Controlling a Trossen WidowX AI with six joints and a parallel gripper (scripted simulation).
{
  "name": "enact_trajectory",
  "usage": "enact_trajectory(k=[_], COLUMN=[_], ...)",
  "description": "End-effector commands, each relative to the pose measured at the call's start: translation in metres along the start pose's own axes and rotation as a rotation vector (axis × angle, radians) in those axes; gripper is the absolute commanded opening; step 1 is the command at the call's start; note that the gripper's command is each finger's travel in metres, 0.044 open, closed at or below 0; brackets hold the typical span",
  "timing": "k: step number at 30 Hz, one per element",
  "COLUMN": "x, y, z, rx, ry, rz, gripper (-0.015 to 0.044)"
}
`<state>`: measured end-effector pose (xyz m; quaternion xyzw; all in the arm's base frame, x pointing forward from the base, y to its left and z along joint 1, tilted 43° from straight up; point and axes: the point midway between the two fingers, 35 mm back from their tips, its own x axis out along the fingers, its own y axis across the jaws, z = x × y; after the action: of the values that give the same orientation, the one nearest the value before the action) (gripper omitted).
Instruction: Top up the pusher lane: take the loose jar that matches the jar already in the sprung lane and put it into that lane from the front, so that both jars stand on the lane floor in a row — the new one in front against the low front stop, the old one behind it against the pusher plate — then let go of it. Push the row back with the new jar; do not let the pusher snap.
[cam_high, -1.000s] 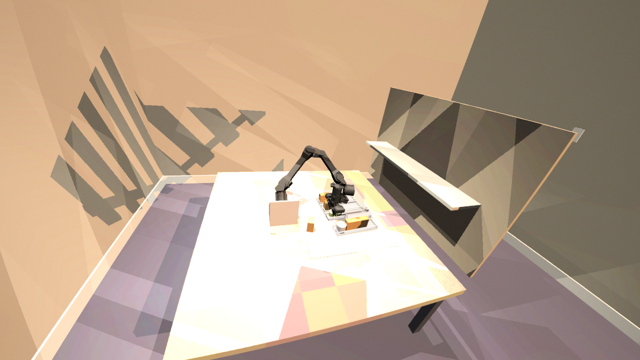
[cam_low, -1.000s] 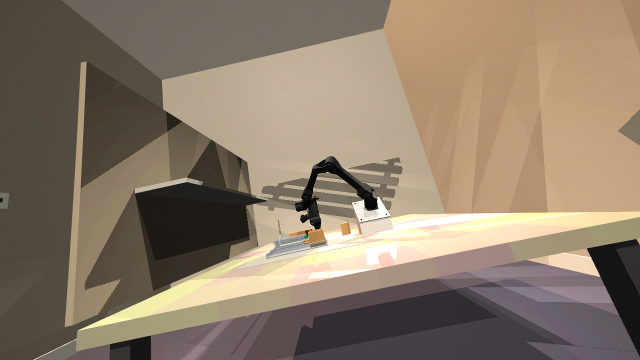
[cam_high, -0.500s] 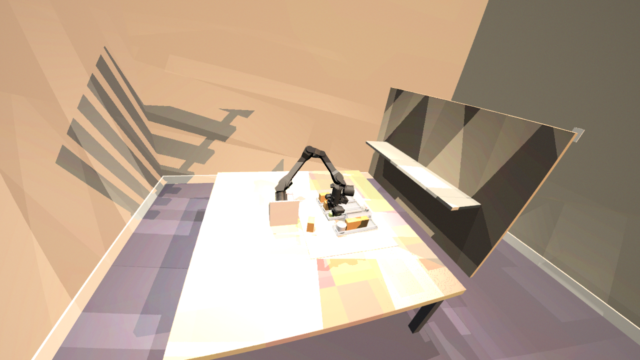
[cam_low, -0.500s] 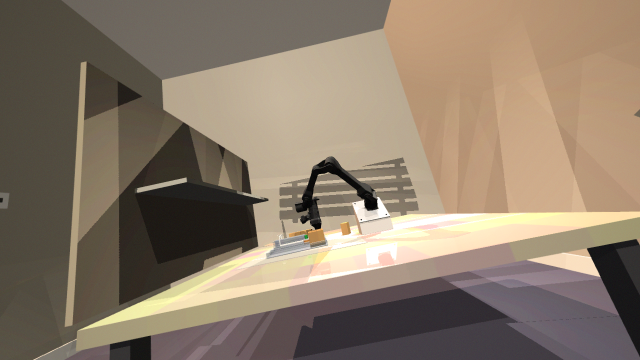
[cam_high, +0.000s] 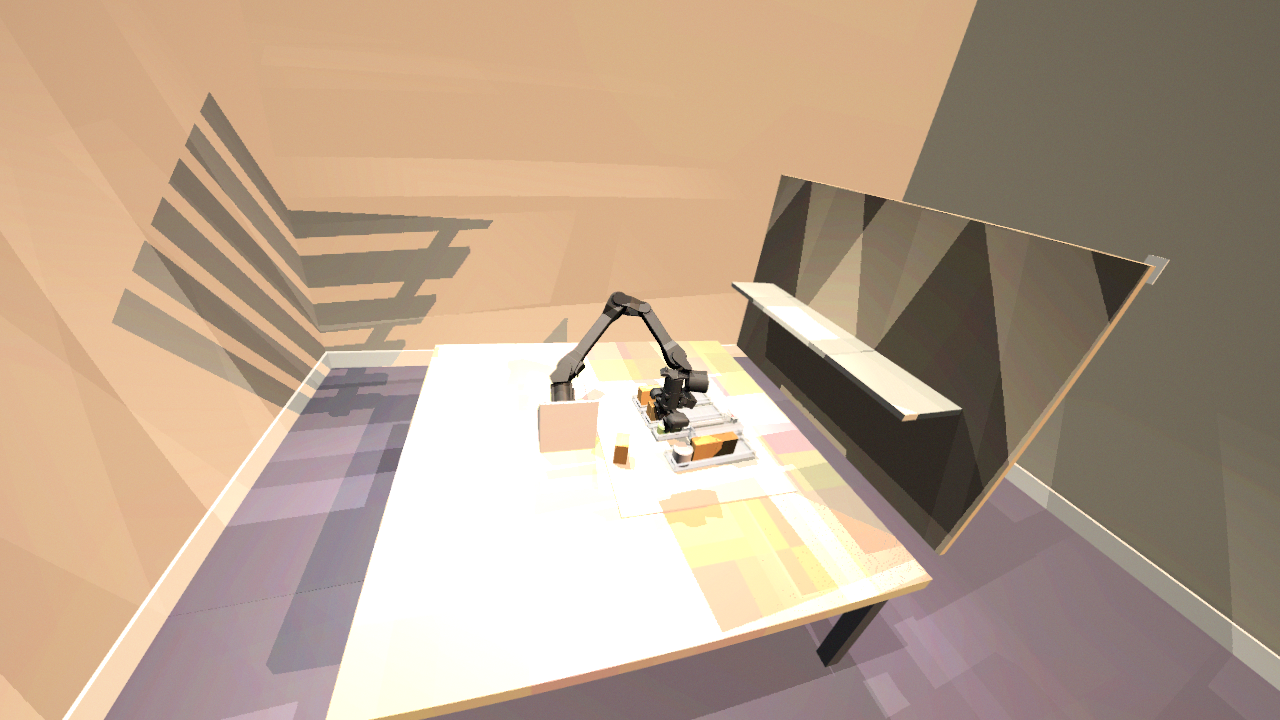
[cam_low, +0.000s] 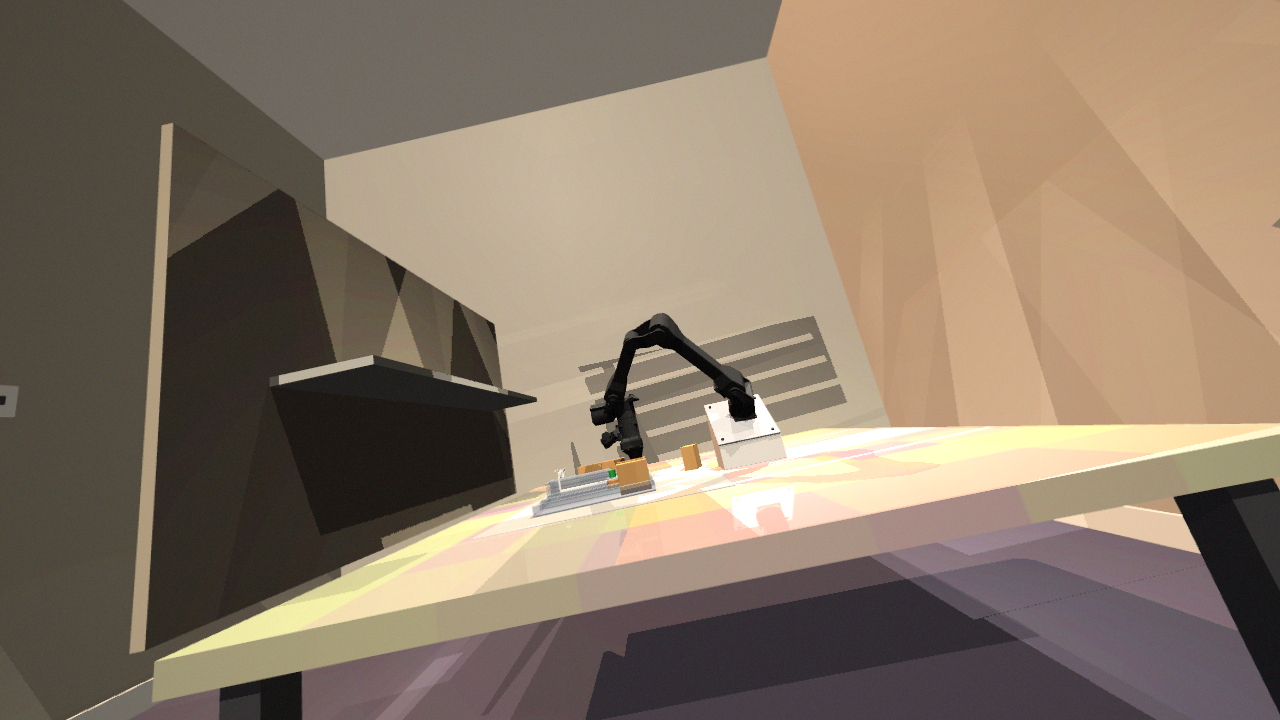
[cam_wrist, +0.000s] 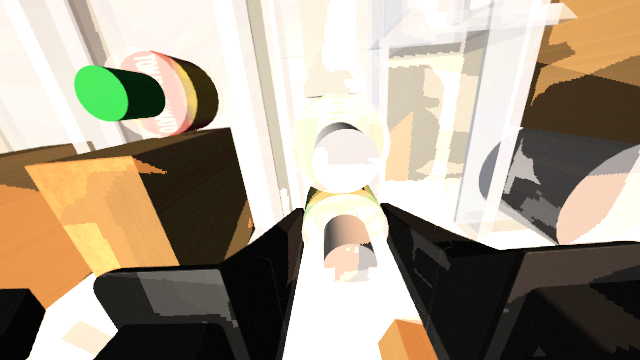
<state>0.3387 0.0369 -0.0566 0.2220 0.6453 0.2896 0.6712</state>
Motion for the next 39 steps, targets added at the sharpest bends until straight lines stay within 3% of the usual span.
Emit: enact_trajectory(k=[1,39], x=[0.0019,0.0031], y=[0.0033,0.0032], z=[0.0032,-0.0015], rx=[-0.011,-0.011], ry=[-0.010,-0.010], rz=[0.012,0.012], gripper=[0.0000,0.0000])
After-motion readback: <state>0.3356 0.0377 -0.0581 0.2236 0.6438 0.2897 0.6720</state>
